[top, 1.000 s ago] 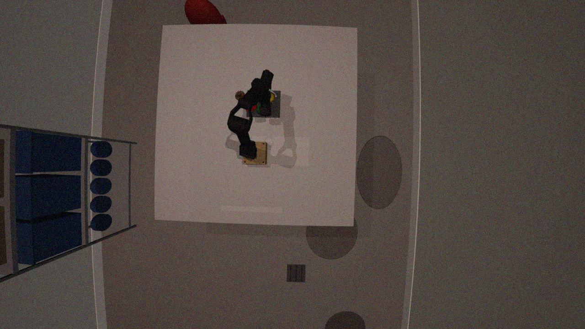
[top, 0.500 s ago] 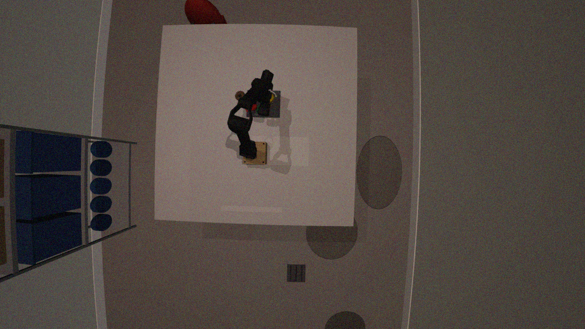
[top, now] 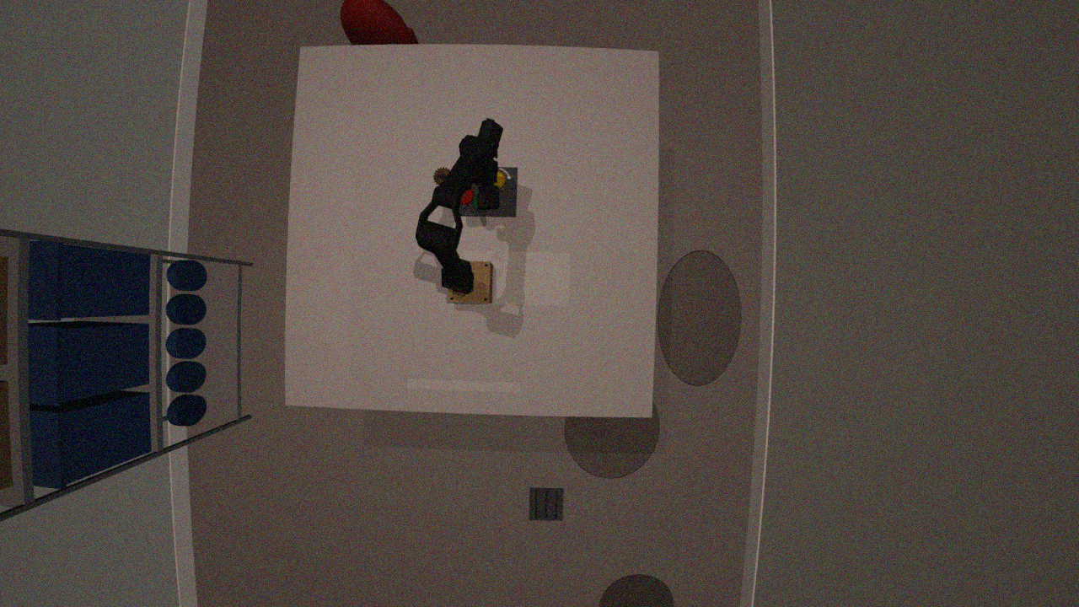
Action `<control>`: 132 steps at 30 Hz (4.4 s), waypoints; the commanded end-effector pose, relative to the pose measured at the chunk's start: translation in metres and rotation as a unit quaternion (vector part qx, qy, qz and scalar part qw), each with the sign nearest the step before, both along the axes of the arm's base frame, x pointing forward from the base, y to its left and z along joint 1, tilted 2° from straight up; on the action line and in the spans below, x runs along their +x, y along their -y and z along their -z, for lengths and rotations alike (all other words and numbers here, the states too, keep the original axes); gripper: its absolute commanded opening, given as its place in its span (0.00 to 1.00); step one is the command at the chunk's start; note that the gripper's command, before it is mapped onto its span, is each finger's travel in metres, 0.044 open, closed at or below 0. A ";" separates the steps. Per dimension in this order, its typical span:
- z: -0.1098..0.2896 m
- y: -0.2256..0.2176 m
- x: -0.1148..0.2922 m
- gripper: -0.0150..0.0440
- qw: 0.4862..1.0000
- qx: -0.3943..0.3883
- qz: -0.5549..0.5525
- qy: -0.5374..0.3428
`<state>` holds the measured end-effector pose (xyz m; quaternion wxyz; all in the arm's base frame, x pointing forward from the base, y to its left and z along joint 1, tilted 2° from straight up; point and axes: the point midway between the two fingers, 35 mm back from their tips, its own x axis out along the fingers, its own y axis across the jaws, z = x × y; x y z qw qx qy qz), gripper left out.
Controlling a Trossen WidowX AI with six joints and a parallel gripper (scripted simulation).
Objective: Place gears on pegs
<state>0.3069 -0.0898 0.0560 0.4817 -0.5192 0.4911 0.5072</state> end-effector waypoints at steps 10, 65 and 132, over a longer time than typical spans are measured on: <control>-0.047 -0.002 -0.005 1.00 1.000 0.000 0.002 -0.001; -0.069 -0.175 -0.004 1.00 1.000 0.010 -0.014 0.009; -0.085 -0.329 -0.099 1.00 1.000 0.015 0.001 -0.005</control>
